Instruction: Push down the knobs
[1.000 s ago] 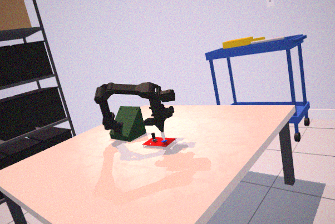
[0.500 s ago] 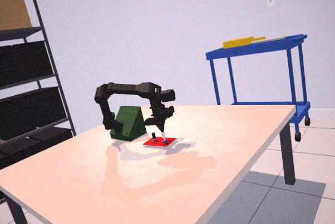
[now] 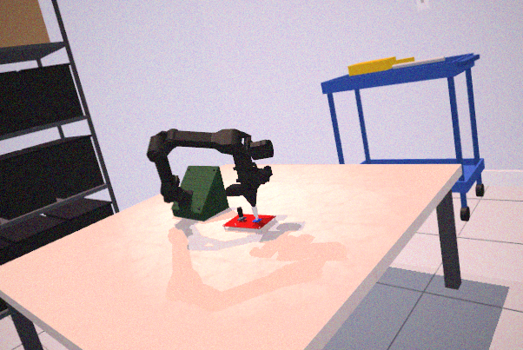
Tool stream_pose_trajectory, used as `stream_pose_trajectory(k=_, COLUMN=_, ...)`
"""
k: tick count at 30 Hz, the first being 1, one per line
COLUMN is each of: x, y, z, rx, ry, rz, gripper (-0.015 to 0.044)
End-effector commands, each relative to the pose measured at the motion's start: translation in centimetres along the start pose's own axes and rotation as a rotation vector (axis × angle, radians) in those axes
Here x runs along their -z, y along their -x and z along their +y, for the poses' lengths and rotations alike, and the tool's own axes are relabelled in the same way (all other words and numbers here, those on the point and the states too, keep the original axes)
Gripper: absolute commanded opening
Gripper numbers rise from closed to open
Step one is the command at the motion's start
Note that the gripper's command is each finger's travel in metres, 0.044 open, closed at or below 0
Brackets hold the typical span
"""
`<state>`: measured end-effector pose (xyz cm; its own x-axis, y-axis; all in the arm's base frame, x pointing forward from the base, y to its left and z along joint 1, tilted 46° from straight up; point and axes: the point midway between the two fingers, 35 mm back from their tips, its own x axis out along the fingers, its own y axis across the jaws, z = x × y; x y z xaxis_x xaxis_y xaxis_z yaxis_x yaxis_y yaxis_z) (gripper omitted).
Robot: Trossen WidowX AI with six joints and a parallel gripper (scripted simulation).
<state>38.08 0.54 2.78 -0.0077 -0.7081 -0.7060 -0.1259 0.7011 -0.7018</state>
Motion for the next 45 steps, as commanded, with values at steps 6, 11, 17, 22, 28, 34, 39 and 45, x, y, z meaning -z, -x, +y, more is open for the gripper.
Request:
stream_pose_trajectory(k=6, x=-0.1, y=-1.2, z=-0.3, rx=0.000, ry=-0.011, rz=0.012, gripper=0.0000)
stream_pose_trajectory(k=11, x=-0.1, y=-1.2, z=-0.3, rx=0.000, ry=-0.011, rz=0.012, gripper=0.0000)
stream_pose_trajectory(k=17, x=-0.1, y=-1.6, z=-0.3, rx=0.000, ry=-0.011, rz=0.012, gripper=0.0000)
stream_pose_trajectory(k=22, x=-0.1, y=-1.6, z=-0.3, rx=0.000, ry=-0.011, rz=0.012, gripper=0.0000)
stream_pose_trajectory(k=28, x=-0.1, y=-1.8, z=-0.3, rx=0.001, ry=-0.011, rz=0.012, gripper=0.0000)
stream_pose_trajectory(k=34, x=-0.1, y=-2.0, z=-0.3, rx=0.001, ry=-0.011, rz=0.012, gripper=0.0000)
stream_pose_trajectory(k=39, x=-0.1, y=-2.0, z=-0.3, rx=0.001, ry=-0.011, rz=0.012, gripper=0.0000)
stream_pose_trajectory(k=45, x=-0.1, y=-2.4, z=-0.3, rx=0.001, ry=-0.011, rz=0.012, gripper=0.0000)
